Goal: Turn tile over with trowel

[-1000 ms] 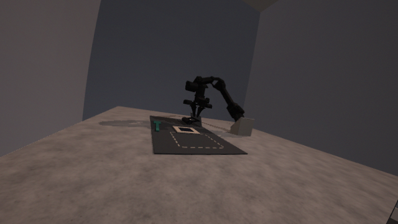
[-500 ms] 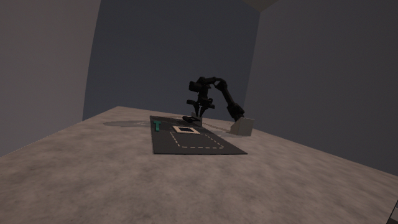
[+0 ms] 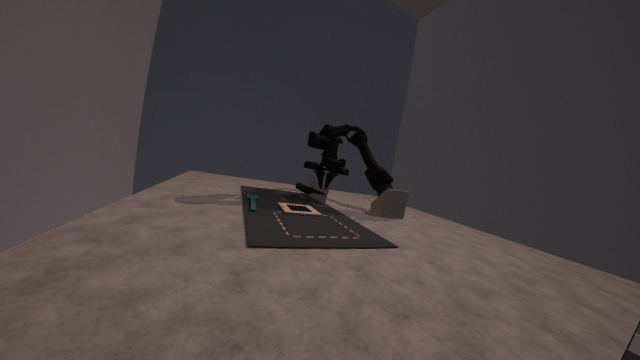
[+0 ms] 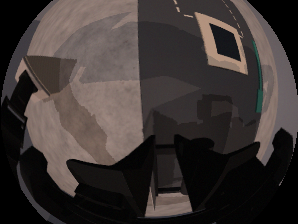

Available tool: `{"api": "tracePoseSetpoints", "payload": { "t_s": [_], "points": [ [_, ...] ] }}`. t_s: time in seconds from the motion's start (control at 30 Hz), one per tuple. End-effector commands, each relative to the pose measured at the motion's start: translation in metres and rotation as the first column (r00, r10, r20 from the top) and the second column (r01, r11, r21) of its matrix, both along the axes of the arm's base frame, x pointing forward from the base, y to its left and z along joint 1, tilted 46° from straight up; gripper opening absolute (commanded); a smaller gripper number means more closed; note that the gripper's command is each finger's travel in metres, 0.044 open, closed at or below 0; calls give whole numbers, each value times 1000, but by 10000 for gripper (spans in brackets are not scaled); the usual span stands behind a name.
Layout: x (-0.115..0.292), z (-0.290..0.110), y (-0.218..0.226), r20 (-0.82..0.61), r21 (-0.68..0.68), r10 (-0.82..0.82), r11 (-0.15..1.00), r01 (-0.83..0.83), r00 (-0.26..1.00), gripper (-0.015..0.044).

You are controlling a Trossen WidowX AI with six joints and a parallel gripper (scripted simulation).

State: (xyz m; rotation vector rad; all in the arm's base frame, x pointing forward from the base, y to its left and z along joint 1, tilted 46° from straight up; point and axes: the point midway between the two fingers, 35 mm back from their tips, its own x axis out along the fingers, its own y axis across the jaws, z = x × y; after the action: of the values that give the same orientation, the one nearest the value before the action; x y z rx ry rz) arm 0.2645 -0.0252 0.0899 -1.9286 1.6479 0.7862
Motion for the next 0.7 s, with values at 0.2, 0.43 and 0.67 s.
{"api": "tracePoseSetpoints", "payload": {
  "t_s": [0.2, 0.43, 0.67],
  "points": [
    [-16, -2, -3, -9, -4, -4, 1000, 4, 1000, 100],
    [-26, -2, -5, -10, -4, -4, 1000, 4, 1000, 100],
    [-37, -2, -7, -11, -4, -4, 1000, 4, 1000, 100]
  ]
}}
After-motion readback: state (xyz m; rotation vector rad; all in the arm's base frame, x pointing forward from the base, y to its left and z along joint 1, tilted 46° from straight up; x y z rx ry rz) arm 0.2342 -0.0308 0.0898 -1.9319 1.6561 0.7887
